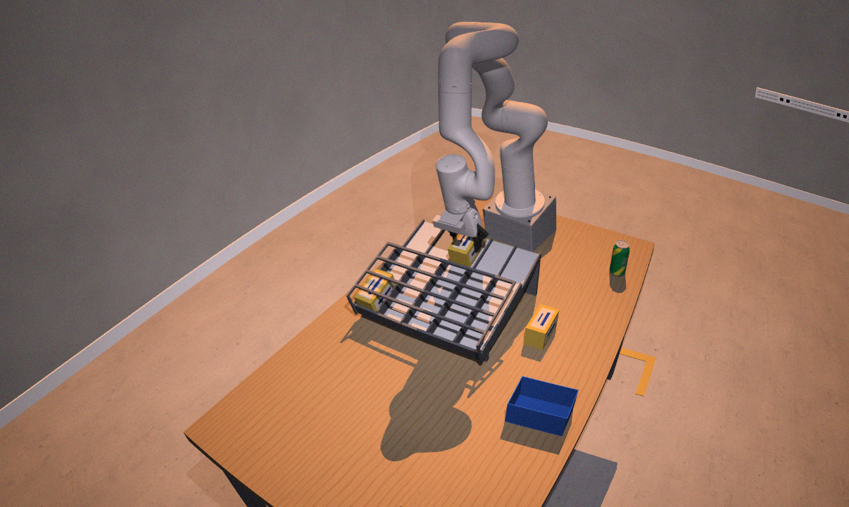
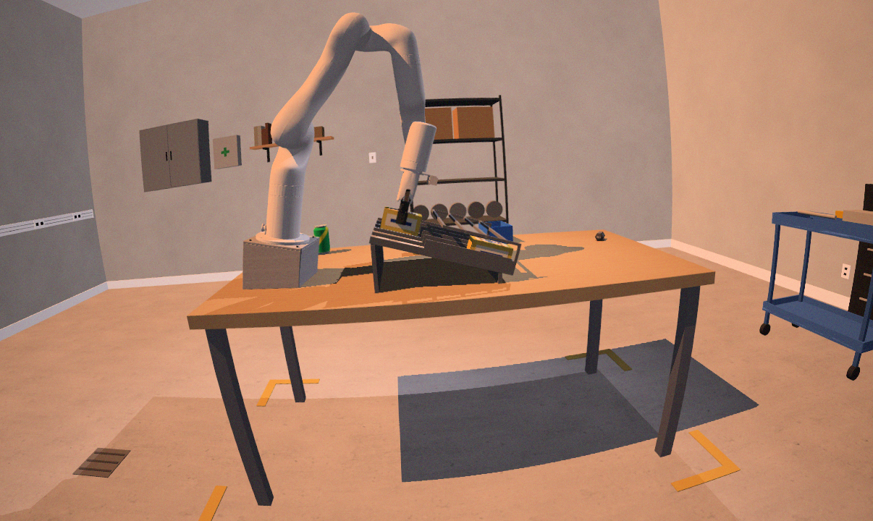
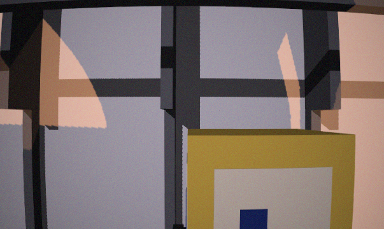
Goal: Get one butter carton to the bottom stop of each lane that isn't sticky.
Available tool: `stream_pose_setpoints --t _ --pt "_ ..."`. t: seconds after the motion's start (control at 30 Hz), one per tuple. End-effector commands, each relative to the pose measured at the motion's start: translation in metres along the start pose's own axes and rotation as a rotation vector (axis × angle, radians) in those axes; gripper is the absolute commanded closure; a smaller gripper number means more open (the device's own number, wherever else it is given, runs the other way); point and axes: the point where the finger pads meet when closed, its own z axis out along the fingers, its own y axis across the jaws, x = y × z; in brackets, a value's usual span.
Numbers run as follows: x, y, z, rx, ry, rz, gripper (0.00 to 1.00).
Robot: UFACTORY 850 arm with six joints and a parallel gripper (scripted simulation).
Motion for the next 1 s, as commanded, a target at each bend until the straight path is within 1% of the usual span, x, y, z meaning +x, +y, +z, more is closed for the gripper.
stream_pose_setpoints --t 0.0,0.07,0.97 --pt "0.0006 0.0 -0.0005 0.0 0.001 0.0 1.0" --pt "0.0003 0.0001 0.0023 0.0 0.001 0.0 1.0" --pt "0.0001 0.0002 0.0046 0.0 0.001 0.0 1.0"
